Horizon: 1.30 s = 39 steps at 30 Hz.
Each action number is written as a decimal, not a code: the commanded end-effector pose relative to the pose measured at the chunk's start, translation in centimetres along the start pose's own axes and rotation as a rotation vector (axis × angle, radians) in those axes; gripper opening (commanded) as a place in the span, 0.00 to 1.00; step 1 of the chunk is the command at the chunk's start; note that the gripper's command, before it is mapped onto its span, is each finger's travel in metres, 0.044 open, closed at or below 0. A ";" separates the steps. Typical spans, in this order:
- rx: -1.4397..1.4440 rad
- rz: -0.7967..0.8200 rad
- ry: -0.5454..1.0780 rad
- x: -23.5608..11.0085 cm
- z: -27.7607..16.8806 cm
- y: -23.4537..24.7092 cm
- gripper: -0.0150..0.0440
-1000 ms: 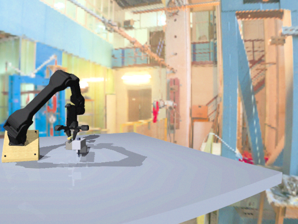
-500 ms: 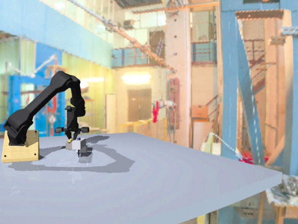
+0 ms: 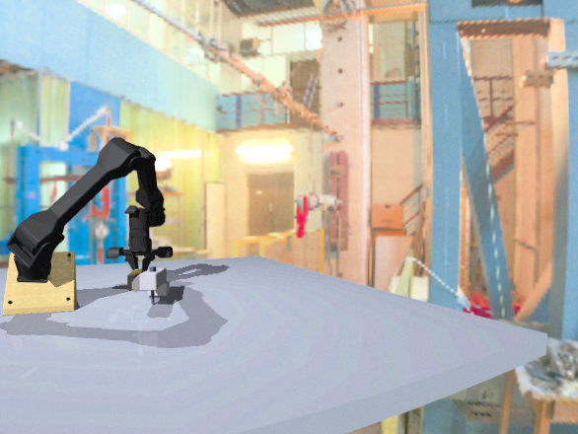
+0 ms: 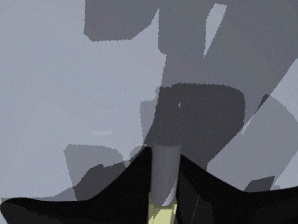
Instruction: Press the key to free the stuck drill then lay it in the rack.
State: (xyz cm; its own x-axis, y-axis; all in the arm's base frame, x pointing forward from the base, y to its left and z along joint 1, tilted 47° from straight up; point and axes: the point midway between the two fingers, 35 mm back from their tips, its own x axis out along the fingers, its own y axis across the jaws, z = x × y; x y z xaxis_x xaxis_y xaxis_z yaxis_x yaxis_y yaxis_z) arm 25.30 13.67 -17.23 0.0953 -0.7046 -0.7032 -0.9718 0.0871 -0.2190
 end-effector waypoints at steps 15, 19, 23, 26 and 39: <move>0.000 0.002 0.005 -0.6 0.0 0.0 1.00; -0.001 0.006 0.016 -2.6 -0.1 0.1 1.00; -0.001 0.007 0.016 -4.1 -0.1 0.2 1.00; -0.001 0.007 0.015 -5.3 0.0 0.2 1.00; 0.017 0.009 0.007 -7.3 0.0 -0.5 1.00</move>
State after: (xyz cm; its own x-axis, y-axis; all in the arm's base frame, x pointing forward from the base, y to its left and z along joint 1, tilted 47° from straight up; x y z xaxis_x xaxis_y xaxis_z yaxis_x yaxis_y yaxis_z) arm 24.62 19.07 -12.13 0.0876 -0.7146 -0.6940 -0.9725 0.0895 -0.2149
